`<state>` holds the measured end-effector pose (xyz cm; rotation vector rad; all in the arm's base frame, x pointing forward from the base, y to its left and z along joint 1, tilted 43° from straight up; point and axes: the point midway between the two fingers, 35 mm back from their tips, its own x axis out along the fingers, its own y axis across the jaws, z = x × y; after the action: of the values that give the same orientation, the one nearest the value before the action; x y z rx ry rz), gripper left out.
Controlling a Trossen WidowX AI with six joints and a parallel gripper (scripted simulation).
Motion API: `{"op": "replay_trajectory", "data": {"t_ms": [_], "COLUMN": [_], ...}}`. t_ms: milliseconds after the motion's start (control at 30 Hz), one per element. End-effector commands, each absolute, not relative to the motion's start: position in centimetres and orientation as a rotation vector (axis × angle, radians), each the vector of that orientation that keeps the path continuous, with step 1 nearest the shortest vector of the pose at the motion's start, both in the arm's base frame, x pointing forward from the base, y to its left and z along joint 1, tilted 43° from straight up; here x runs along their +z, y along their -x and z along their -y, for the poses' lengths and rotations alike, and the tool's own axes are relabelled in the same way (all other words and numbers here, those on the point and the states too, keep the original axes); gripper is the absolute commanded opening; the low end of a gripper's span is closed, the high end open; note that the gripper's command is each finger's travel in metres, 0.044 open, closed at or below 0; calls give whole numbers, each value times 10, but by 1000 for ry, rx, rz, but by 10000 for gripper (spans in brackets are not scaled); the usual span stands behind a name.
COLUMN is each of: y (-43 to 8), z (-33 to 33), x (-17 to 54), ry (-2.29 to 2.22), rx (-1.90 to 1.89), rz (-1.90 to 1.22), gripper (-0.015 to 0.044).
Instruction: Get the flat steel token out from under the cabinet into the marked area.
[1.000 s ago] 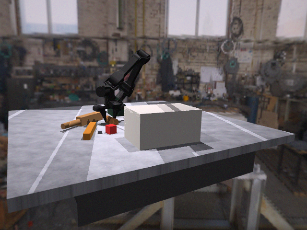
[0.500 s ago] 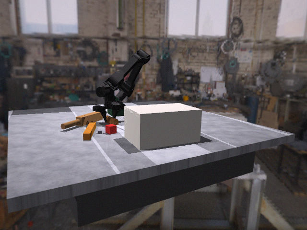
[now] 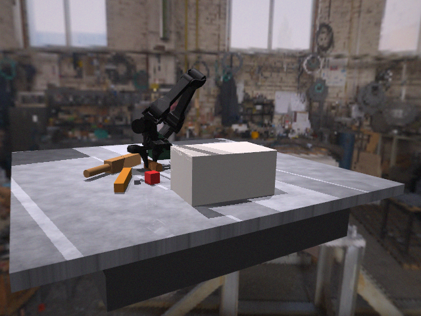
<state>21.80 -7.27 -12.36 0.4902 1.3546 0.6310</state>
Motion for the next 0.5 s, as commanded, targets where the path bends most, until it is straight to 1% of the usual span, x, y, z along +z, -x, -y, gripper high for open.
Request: {"op": "replay_trajectory", "data": {"t_ms": [0,467], "y": [-219,-237], "z": [74,74], "x": [-124,-121], "ry": [-487,-521], "rx": [629,606], "rz": [-1354,-1368], "gripper": [0,0]}}
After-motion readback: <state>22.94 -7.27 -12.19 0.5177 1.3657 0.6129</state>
